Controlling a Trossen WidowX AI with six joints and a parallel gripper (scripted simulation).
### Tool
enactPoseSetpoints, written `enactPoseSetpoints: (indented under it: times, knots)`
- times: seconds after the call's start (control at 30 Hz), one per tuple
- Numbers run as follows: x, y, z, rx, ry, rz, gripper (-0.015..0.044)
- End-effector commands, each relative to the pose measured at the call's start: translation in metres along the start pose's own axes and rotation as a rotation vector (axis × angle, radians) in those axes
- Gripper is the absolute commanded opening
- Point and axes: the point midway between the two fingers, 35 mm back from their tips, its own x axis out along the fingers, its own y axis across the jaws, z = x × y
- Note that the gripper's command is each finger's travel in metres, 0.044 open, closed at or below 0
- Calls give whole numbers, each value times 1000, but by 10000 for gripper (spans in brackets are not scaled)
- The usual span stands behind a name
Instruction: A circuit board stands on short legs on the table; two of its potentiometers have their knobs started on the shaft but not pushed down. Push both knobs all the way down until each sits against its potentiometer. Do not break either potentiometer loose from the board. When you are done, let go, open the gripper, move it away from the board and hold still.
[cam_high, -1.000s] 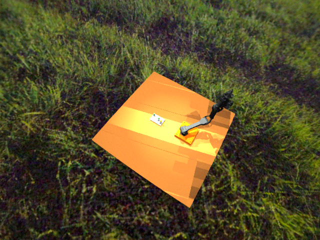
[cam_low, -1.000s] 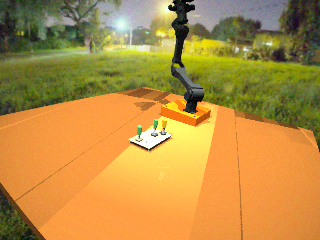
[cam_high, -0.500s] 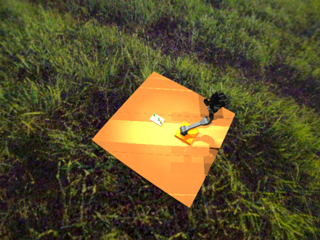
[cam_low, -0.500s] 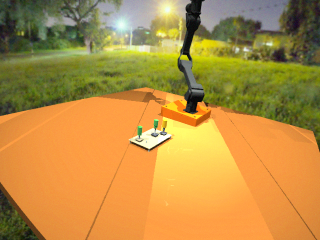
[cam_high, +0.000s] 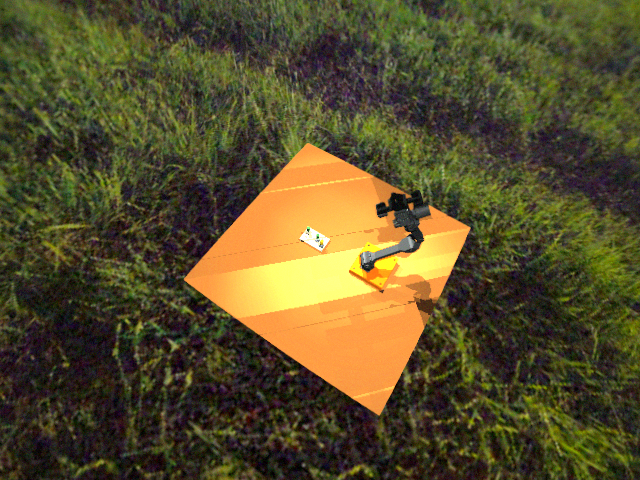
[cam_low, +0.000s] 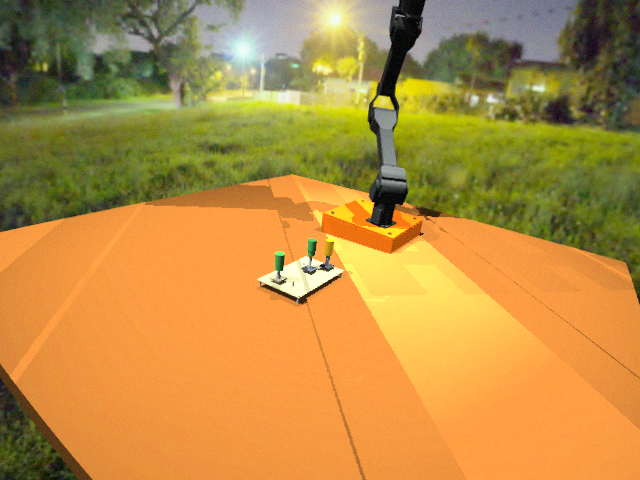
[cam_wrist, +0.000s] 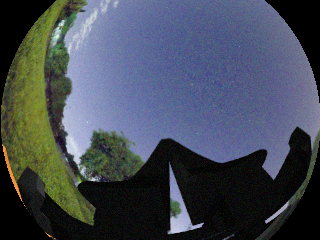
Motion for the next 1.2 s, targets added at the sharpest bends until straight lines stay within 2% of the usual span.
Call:
enactPoseSetpoints:
  times: [0.0, 0.43, 0.53, 0.87, 1.17]
  knots:
    - [14, 38, 3, -72, -1, 100, 0]
    - [37, 167, -7, -326, 1, 459, 0]
    - [36, 179, -11, -316, 12, 489, 0]
    - [28, 266, -36, -390, 25, 743, 0]
    - [3, 346, -71, -492, 32, 1009, 0]
